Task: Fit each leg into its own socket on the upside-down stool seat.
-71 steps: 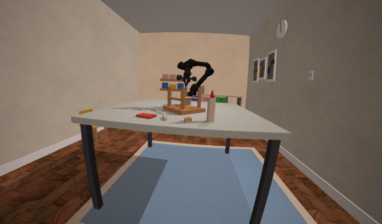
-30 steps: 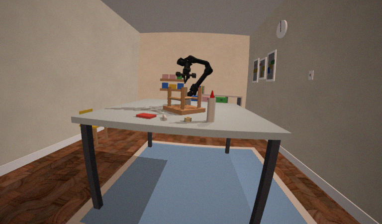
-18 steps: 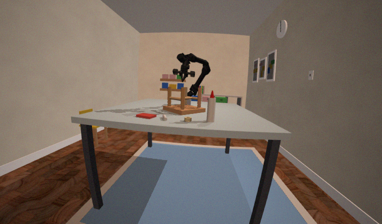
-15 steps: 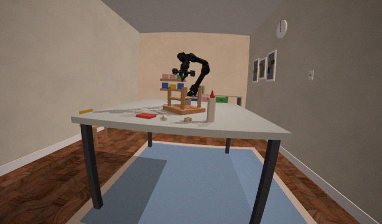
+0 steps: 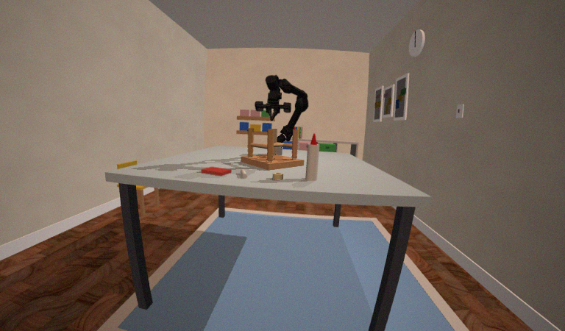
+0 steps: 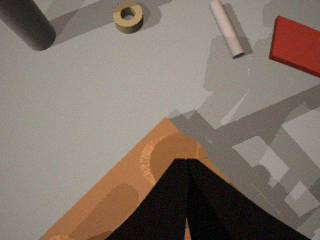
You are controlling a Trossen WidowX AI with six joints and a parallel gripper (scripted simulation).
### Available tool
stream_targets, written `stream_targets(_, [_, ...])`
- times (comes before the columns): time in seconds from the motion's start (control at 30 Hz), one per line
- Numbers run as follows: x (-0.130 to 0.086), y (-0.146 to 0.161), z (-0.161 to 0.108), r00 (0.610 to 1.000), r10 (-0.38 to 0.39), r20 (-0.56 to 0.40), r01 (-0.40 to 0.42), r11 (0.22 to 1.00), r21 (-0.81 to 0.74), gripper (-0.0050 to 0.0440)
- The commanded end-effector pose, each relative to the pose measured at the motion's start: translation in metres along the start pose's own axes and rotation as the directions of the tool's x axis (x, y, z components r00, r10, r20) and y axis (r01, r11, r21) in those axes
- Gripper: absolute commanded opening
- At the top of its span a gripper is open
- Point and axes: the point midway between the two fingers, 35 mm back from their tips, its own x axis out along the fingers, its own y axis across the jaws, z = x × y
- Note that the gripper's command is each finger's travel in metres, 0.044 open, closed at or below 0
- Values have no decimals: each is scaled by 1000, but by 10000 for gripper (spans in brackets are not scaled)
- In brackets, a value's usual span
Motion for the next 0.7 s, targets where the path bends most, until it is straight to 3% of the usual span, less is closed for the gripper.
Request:
stream_targets(0.0, [6, -1, -1, 1000, 5, -3, -5, 1000, 6, 0])
stream_targets(0.2, [24, -1, -13, 1000, 6, -3, -6, 1000, 7, 0])
stream_targets(0.67, [35, -1, -18, 1000, 5, -3, -5, 1000, 6, 0])
